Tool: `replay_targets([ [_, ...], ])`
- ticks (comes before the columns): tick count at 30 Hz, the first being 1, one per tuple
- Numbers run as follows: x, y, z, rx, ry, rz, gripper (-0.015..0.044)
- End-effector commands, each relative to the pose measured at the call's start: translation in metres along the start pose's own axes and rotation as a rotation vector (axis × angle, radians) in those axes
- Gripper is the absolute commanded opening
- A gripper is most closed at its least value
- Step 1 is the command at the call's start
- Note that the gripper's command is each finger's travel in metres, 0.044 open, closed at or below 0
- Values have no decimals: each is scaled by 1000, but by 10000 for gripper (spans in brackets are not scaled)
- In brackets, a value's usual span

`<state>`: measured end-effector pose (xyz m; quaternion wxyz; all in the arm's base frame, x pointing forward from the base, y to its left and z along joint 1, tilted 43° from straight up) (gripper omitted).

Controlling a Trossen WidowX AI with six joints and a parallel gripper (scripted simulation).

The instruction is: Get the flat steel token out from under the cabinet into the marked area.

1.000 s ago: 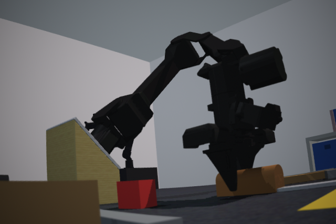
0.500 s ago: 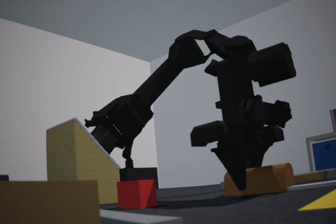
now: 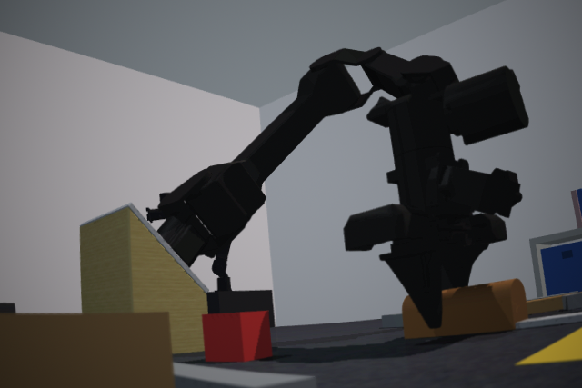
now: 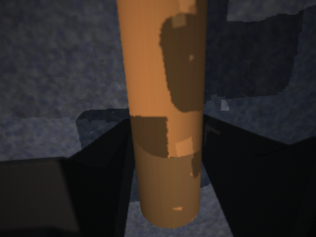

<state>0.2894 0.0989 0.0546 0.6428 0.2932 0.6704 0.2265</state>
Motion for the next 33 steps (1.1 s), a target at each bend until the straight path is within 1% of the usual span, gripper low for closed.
replay_targets([
  [1,0,1,7,-3,-1,2,0],
  [33,-1,2,41,-3,-3,2,0],
])
Point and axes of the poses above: the point midway between the two fingers, 35 mm back from their tips, its own x axis out along the fingers, its own y axis across the jaws, z = x × y, the point moved 3 cm from there along -x, back along the fingers, and after that the axes turned 2 degrees about x, right-handed, at the moved point
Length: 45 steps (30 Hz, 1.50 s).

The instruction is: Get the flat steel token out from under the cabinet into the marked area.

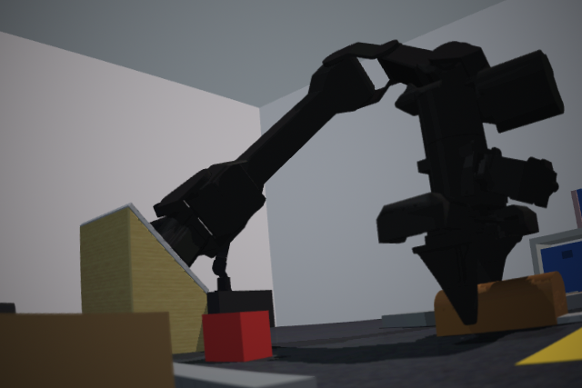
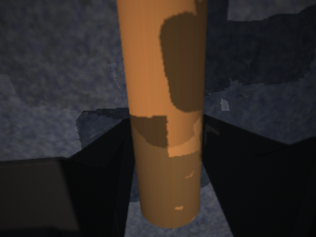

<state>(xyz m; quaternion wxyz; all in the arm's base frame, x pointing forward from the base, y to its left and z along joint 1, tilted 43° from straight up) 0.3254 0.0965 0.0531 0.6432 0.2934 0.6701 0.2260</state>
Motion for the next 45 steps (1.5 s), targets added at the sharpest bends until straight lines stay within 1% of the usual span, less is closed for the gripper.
replay_targets([
  [1,0,1,6,-3,-1,2,0],
  [45,-1,2,50,-5,-4,2,0],
])
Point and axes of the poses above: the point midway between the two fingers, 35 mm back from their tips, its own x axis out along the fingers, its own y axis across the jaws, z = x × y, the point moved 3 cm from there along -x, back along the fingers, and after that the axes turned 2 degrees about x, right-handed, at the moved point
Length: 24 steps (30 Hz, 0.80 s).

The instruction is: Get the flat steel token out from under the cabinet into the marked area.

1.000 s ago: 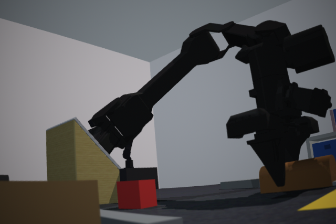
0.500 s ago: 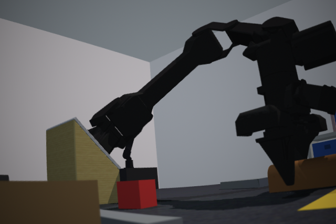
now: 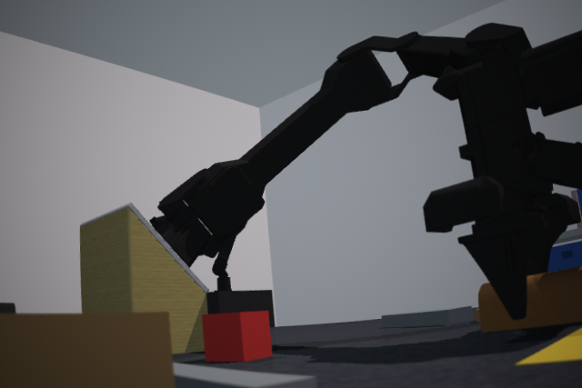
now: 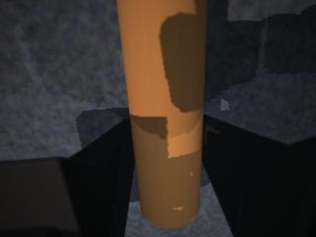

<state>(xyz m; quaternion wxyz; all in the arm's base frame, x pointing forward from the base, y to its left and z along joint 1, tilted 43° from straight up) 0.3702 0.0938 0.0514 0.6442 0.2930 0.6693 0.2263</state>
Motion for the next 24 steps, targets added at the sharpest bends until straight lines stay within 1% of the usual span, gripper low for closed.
replay_targets([
  [1,0,1,6,-4,-2,2,0],
  [24,-1,1,27,-5,-3,2,0],
])
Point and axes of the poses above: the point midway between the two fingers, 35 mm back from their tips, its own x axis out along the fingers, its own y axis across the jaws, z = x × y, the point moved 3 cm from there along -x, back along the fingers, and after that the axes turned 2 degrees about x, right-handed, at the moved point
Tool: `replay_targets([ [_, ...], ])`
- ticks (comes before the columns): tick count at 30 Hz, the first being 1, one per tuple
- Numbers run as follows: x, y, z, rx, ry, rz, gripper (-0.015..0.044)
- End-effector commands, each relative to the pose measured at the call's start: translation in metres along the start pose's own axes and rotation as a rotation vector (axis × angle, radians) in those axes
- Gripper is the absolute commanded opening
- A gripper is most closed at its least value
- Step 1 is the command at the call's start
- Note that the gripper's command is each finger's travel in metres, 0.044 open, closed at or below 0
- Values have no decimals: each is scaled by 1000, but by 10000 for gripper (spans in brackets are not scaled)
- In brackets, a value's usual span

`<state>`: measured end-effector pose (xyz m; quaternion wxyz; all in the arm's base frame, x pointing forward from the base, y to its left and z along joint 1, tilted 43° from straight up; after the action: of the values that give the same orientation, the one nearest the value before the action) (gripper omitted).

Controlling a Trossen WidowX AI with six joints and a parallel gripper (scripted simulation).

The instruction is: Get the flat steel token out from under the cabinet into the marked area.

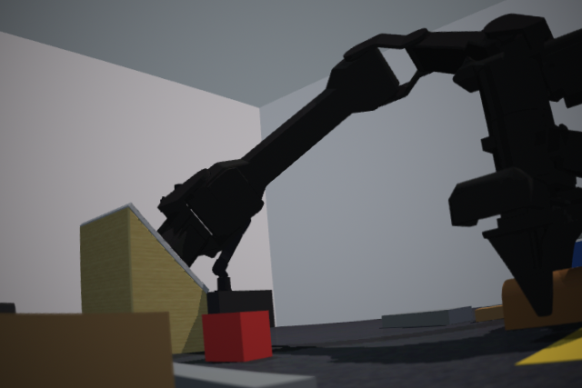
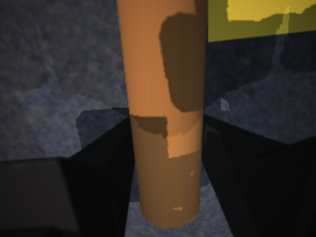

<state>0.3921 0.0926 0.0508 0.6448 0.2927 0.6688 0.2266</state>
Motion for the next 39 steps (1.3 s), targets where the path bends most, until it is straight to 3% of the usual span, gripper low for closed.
replay_targets([
  [1,0,1,5,-3,-2,2,0],
  [39,2,-21,23,-4,-3,1,0],
])
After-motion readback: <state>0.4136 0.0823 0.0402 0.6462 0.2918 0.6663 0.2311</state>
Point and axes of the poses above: the point midway between the two fingers, 35 mm back from their tips, its own x axis out along the fingers, its own y axis across the jaws, z = x × y, the point moved 3 cm from there along -x, back along the fingers, and after that the axes turned 2 degrees about x, right-handed, at the moved point
